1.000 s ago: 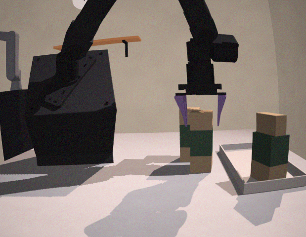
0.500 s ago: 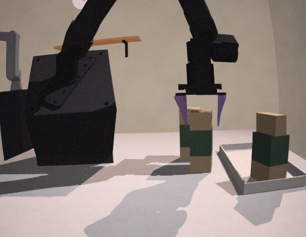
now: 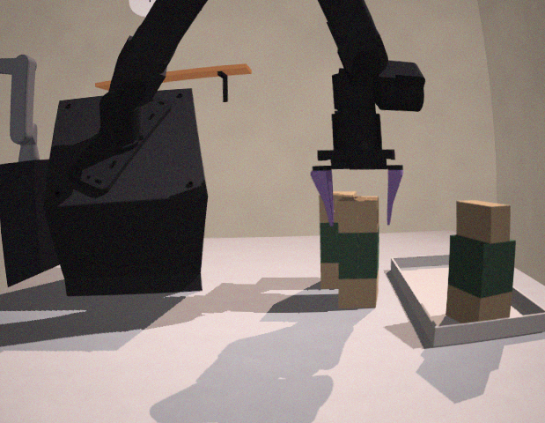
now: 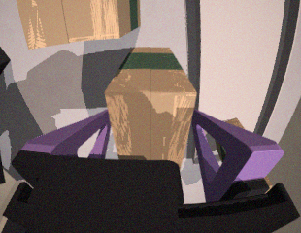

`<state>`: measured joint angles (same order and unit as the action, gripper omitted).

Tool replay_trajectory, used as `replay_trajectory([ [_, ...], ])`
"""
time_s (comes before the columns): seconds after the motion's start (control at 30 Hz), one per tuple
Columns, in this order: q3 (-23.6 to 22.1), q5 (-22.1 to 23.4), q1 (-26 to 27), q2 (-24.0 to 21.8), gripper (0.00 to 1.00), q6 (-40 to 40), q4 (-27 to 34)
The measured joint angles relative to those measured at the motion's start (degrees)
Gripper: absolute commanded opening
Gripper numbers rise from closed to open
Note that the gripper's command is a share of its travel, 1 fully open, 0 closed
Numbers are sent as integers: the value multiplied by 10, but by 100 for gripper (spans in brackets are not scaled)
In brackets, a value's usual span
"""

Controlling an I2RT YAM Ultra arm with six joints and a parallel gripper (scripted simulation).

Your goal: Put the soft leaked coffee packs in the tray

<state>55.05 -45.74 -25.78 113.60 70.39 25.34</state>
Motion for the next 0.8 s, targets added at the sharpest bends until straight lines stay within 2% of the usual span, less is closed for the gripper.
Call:
replay_trajectory([
  [0.47, 4, 0, -8, -7, 79, -11, 15],
  [0.6, 16, -1, -31, -25, 79, -35, 54],
  [0.8, 59, -1, -94, -60, 79, -94, 149],
])
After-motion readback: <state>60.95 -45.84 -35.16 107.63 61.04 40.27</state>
